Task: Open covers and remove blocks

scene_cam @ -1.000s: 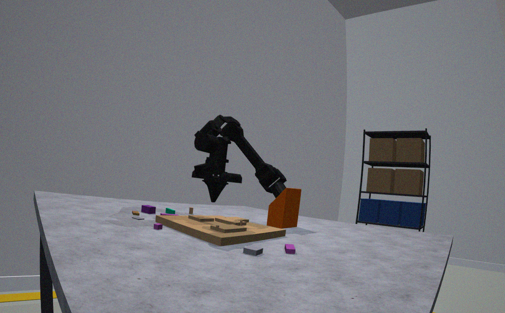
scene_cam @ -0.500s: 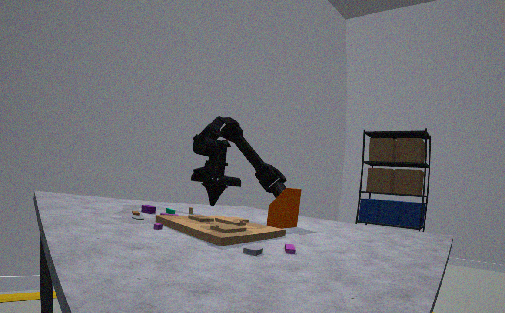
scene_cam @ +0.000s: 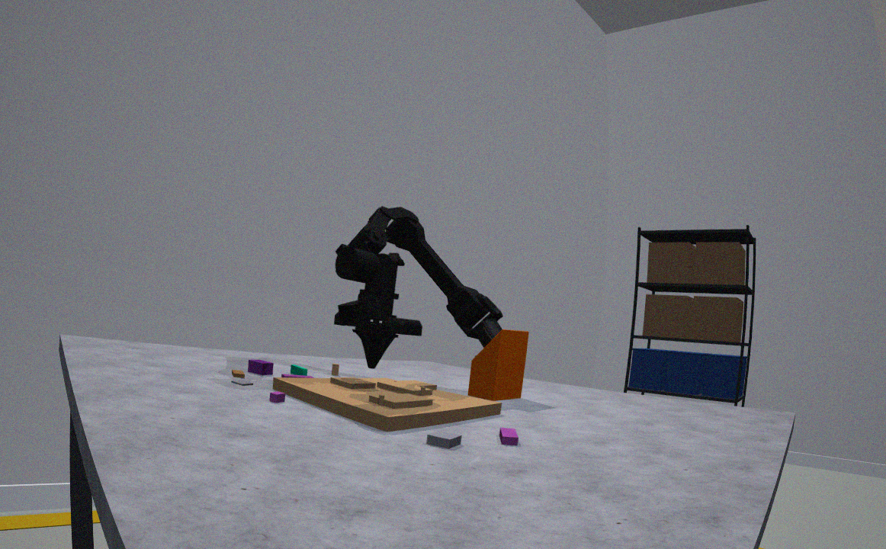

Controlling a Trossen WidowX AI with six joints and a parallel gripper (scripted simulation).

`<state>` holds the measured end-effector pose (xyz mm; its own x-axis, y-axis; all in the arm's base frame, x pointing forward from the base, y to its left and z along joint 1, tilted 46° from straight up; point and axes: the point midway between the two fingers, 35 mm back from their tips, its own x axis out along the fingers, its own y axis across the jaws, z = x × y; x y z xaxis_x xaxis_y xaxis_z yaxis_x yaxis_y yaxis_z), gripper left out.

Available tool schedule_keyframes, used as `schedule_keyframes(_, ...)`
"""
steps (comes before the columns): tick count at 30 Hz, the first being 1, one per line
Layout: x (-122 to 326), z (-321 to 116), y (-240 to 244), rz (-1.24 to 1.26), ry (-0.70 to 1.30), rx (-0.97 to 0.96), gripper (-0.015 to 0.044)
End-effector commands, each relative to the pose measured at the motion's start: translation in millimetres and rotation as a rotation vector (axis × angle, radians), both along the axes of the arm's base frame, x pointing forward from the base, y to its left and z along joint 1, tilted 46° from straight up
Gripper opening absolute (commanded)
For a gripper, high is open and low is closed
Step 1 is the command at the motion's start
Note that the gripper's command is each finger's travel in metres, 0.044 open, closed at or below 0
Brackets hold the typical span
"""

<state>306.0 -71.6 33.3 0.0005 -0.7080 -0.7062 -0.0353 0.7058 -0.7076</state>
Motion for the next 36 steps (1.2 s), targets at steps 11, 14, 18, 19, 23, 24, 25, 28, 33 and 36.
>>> schedule_keyframes(11,-2.9,-11.1,-12.3,0.000,0.011,-0.006,0.0000)
schedule_keyframes(14,-3.1,-13.0,-14.5,0.000,0.011,-0.007,0.0000)
schedule_keyframes(18,-3.5,-15.6,-17.4,0.000,0.011,-0.007,0.0000)
schedule_keyframes(19,-3.6,-16.2,-18.1,0.000,0.011,-0.007,0.0000)
schedule_keyframes(23,-4.0,-18.7,-21.0,-0.001,0.011,-0.008,0.0000)
schedule_keyframes(24,-4.2,-19.3,-21.7,-0.001,0.011,-0.008,0.0000)
schedule_keyframes(25,-4.3,-20.0,-22.4,-0.001,0.011,-0.009,0.0000)
schedule_keyframes(28,-4.6,-21.7,-24.5,-0.001,0.011,-0.009,0.0000)
schedule_keyframes(33,-3.0,-21.9,-24.8,-0.001,0.011,-0.009,0.0000)
schedule_keyframes(36,-0.2,-21.8,-24.7,-0.001,0.011,-0.009,0.0000)
